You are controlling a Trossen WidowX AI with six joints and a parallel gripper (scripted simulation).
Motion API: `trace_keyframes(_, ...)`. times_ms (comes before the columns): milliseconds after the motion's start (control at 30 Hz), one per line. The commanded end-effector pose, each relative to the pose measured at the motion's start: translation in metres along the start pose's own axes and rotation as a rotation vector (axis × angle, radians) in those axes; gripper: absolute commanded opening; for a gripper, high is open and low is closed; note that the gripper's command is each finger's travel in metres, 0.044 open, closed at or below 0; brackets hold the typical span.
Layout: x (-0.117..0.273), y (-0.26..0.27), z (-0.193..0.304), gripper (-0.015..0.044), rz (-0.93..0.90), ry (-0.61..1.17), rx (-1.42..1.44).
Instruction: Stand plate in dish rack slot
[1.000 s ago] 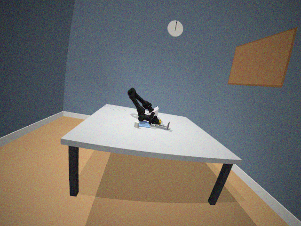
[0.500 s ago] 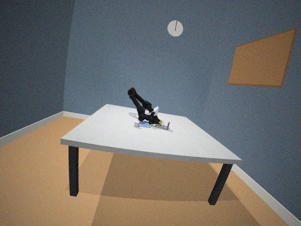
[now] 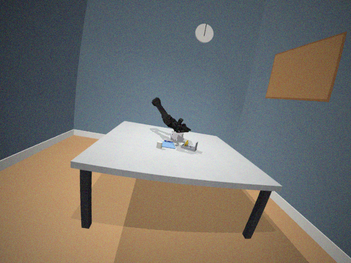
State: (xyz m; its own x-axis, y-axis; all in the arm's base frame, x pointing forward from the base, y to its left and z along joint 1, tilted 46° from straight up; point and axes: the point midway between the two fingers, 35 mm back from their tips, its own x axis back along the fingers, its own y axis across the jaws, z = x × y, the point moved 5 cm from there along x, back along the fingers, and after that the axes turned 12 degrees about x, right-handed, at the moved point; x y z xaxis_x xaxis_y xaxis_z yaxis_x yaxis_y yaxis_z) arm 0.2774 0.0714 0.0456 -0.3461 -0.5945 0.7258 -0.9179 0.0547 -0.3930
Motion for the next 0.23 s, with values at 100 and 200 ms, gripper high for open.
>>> trace_keyframes(100, -0.0033, 0.0006, -0.0095, 0.0400, -0.056, 0.072, -0.119)
trace_keyframes(200, -0.0056, 0.0025, -0.0131, 0.0400, -0.092, 0.126, -0.195)
